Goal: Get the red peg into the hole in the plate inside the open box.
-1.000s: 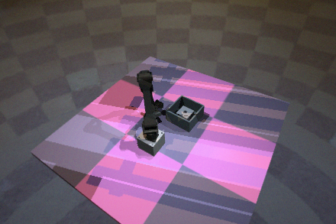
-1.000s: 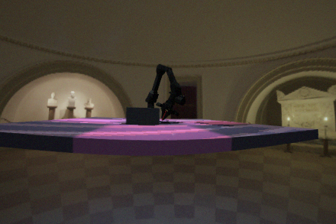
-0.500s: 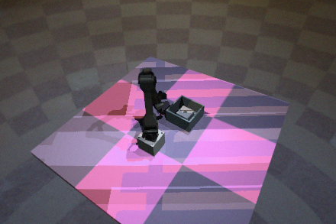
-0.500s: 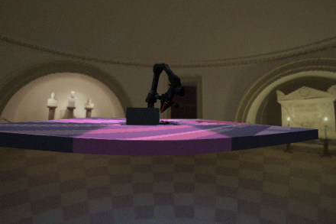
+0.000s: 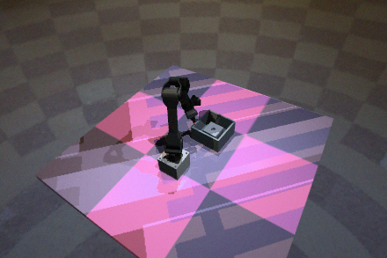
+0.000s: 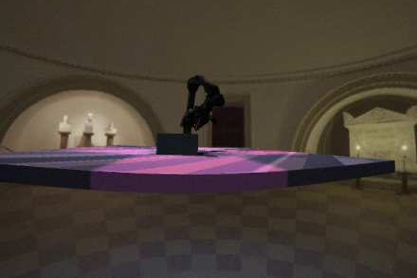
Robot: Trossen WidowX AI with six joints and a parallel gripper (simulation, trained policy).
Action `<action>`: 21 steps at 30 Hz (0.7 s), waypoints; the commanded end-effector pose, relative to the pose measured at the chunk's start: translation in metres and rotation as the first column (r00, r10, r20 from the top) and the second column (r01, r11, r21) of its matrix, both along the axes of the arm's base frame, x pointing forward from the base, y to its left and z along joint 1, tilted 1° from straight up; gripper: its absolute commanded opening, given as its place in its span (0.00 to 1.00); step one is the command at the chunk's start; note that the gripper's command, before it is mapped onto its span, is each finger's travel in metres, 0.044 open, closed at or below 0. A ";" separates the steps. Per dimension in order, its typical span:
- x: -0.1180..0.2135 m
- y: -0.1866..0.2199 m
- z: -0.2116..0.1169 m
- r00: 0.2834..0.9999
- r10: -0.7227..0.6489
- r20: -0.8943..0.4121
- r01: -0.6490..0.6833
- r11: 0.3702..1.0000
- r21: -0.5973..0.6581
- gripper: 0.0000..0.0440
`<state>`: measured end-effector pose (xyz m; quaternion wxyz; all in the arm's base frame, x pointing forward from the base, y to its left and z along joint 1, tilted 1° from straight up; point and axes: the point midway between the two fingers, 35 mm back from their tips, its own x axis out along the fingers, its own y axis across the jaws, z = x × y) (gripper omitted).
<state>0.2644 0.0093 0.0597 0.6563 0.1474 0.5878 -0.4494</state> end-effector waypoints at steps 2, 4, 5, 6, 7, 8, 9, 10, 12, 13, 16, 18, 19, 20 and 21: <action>0.011 -0.020 0.009 0.999 -0.037 0.026 0.037 0.999 -0.002 0.00; 0.015 -0.029 0.009 0.998 -0.052 0.032 0.051 0.999 0.002 0.00; 0.017 -0.033 0.009 0.998 -0.058 0.035 0.058 0.998 0.005 0.00; 0.018 -0.038 0.009 0.997 -0.065 0.036 0.065 0.998 0.007 0.00; 0.020 -0.043 0.008 0.997 -0.071 0.037 0.070 0.997 0.010 0.00; 0.022 -0.047 0.007 0.996 -0.076 0.038 0.076 0.997 0.013 0.00; 0.023 -0.052 0.006 0.996 -0.081 0.038 0.080 0.997 0.017 0.00; 0.025 -0.056 0.005 0.996 -0.084 0.039 0.083 0.996 0.021 0.00; 0.028 -0.064 0.002 0.995 -0.089 0.040 0.088 0.996 0.032 0.00; 0.030 -0.068 0.001 0.995 -0.091 0.040 0.089 0.995 0.038 0.00; 0.035 -0.080 -0.005 0.995 -0.089 0.043 0.087 0.995 0.058 0.00; 0.038 -0.086 -0.009 0.995 -0.085 0.045 0.082 0.994 0.071 0.00; 0.040 -0.090 -0.011 0.996 -0.082 0.046 0.079 0.994 0.078 0.00; 0.042 -0.093 -0.014 0.996 -0.079 0.048 0.075 0.994 0.085 0.00; 0.043 -0.095 -0.016 0.996 -0.075 0.050 0.070 0.993 0.093 0.00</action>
